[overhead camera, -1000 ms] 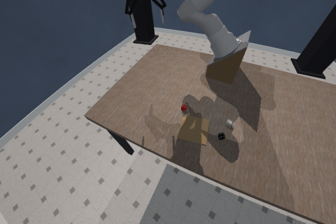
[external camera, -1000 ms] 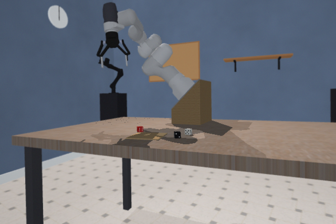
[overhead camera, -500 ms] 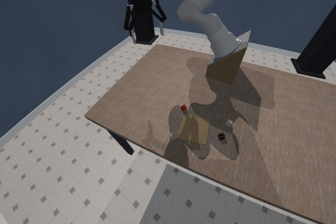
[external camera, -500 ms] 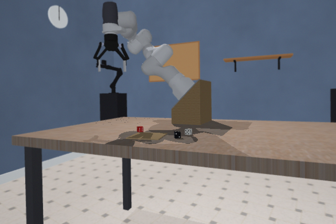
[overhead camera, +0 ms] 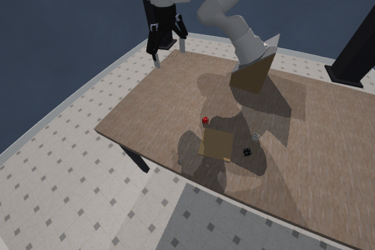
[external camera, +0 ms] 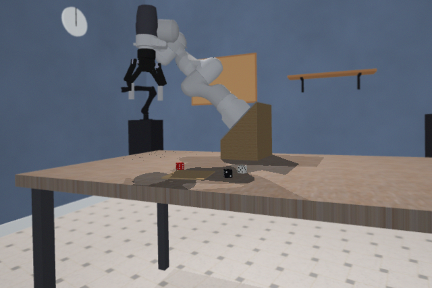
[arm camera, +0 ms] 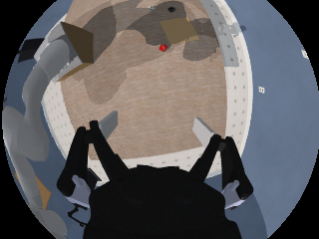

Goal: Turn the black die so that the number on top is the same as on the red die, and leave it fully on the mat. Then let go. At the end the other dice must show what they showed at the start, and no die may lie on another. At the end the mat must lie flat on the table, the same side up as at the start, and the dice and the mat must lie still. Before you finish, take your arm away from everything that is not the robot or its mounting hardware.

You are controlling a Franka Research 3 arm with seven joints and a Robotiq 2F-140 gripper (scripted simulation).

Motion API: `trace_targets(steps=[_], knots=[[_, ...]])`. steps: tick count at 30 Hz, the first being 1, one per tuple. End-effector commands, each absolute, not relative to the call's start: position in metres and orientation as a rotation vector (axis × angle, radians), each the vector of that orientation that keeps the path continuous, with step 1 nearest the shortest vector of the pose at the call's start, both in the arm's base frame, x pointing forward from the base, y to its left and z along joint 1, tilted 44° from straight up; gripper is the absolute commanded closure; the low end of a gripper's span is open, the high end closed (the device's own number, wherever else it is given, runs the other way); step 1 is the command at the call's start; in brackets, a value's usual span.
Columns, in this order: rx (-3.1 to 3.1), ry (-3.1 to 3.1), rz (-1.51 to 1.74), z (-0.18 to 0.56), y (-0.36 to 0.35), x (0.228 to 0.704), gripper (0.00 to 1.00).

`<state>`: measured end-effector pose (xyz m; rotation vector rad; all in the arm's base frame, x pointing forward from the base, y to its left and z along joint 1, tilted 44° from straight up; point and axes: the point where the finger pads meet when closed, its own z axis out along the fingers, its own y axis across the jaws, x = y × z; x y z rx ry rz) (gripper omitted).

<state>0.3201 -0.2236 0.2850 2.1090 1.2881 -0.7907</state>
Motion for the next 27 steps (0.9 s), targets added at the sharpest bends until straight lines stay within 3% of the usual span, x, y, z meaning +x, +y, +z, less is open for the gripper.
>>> trace_targets(steps=[1,27], knots=[[1.999,1.488,-0.833,0.268,-0.222,0.337,0.00],[1.550,2.133,-1.026,0.134,-0.200,0.369,0.00]])
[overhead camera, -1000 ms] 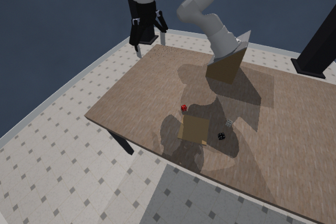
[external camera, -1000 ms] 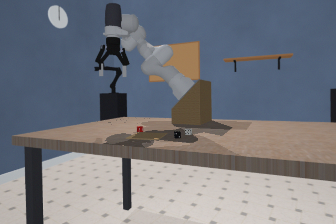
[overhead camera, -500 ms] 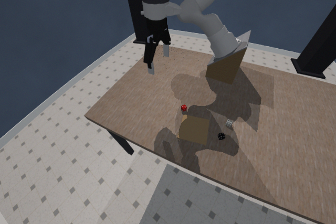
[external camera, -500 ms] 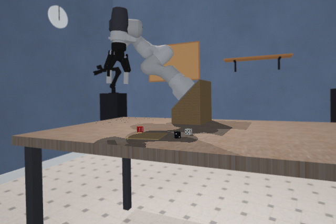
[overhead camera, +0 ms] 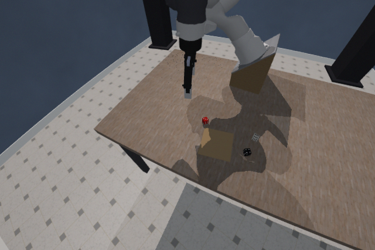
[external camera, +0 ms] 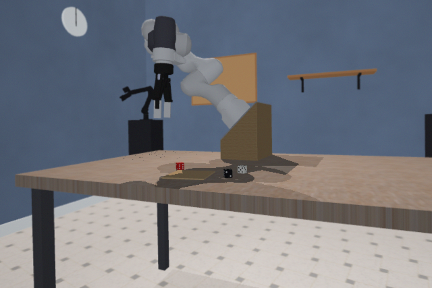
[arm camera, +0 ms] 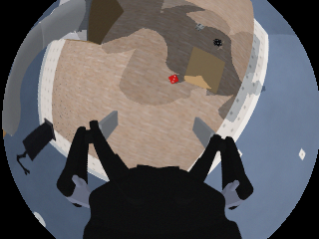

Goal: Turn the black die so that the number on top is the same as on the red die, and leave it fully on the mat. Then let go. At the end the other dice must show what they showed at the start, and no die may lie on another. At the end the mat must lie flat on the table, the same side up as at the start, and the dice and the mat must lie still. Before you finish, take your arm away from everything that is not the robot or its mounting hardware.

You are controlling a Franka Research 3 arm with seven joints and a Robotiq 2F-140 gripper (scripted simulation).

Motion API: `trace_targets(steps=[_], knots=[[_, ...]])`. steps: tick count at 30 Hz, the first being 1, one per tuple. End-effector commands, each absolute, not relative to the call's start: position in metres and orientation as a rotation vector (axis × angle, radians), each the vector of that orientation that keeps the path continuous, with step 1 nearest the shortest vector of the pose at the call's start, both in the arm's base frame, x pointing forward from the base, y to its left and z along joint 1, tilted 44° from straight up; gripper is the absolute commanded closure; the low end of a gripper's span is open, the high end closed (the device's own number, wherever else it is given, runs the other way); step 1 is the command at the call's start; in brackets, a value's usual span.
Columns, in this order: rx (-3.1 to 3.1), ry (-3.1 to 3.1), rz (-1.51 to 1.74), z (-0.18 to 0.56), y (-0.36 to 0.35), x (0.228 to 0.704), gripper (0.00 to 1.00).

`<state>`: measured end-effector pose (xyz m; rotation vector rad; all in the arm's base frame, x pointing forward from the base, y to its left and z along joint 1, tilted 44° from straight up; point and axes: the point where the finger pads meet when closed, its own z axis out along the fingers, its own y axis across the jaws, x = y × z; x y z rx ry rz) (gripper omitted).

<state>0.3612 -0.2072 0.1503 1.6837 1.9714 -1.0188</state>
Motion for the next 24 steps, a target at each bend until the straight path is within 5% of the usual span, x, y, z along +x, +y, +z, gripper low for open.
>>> trace_targets(steps=[1,24], knots=[[1.529,2.158,-1.032,0.129,-0.199,0.370,0.00],[1.259,2.455,-1.081,0.059,-0.180,0.363,0.00]])
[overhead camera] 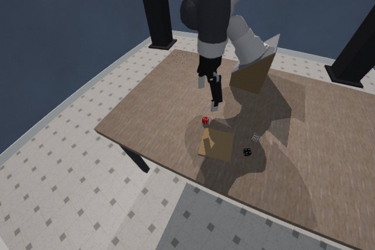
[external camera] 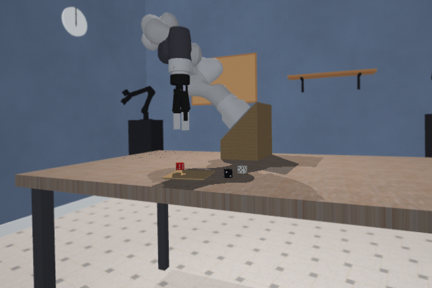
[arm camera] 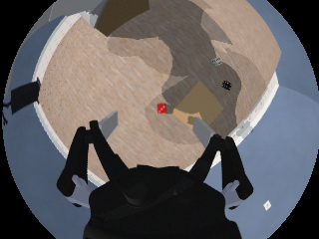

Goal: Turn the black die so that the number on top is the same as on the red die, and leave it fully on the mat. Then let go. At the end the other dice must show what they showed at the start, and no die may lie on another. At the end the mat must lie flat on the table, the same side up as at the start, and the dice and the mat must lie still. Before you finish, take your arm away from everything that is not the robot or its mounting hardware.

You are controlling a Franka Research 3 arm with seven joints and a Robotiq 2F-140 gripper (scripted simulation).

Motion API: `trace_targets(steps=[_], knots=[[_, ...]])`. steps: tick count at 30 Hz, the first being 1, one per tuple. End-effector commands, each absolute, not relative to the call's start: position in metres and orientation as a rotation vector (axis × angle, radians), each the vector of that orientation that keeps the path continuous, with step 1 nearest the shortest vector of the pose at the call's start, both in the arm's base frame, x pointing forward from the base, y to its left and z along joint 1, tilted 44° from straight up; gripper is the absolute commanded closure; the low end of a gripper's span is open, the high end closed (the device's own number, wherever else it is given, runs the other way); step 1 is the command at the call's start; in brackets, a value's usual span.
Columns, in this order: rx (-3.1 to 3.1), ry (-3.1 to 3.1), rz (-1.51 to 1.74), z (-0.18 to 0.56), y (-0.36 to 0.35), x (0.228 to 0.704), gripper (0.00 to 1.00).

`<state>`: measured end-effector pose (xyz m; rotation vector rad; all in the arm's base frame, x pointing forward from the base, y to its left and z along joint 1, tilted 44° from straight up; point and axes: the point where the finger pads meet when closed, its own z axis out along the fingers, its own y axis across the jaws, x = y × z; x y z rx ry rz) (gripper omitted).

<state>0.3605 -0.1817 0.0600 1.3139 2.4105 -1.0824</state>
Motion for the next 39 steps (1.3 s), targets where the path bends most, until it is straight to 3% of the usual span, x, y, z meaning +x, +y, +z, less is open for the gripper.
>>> trace_targets(steps=[1,39], knots=[[1.259,2.455,-1.081,0.059,-0.180,0.363,0.00],[1.259,2.455,-1.082,0.039,-0.199,0.359,0.00]])
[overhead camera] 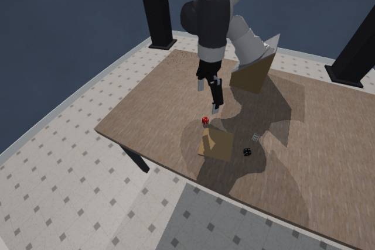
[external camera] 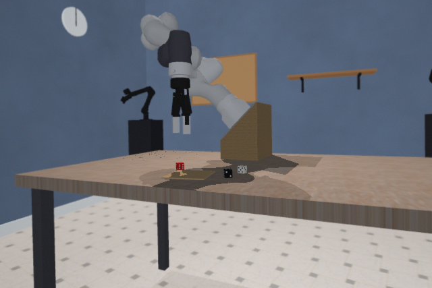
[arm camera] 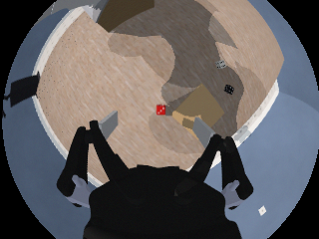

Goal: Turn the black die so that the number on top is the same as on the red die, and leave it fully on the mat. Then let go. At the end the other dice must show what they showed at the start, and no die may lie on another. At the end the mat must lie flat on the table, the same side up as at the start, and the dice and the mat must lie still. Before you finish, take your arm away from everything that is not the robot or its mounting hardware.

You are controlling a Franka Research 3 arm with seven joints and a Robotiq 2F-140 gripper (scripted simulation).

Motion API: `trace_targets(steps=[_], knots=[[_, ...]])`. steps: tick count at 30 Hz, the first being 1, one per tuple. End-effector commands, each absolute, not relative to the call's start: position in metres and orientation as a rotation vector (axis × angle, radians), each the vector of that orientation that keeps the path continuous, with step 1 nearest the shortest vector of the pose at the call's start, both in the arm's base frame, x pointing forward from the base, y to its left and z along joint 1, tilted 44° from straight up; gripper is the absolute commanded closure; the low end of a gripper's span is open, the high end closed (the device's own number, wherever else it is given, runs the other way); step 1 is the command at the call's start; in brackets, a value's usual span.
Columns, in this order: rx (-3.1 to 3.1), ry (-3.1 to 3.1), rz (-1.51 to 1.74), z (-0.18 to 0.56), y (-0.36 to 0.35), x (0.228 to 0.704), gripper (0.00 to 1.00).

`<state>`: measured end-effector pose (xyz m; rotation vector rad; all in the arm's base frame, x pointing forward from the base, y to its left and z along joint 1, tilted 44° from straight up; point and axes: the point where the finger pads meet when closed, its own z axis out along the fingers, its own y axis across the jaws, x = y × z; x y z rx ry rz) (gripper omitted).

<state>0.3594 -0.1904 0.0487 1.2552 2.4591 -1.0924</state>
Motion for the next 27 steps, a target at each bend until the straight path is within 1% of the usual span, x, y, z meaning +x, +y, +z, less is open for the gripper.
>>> trace_targets(steps=[1,10,27], knots=[[1.259,2.455,-1.082,0.034,-0.203,0.358,0.00],[1.259,2.455,-1.081,-0.003,-0.238,0.350,0.00],[1.259,2.455,-1.081,-0.007,-0.241,0.349,0.00]])
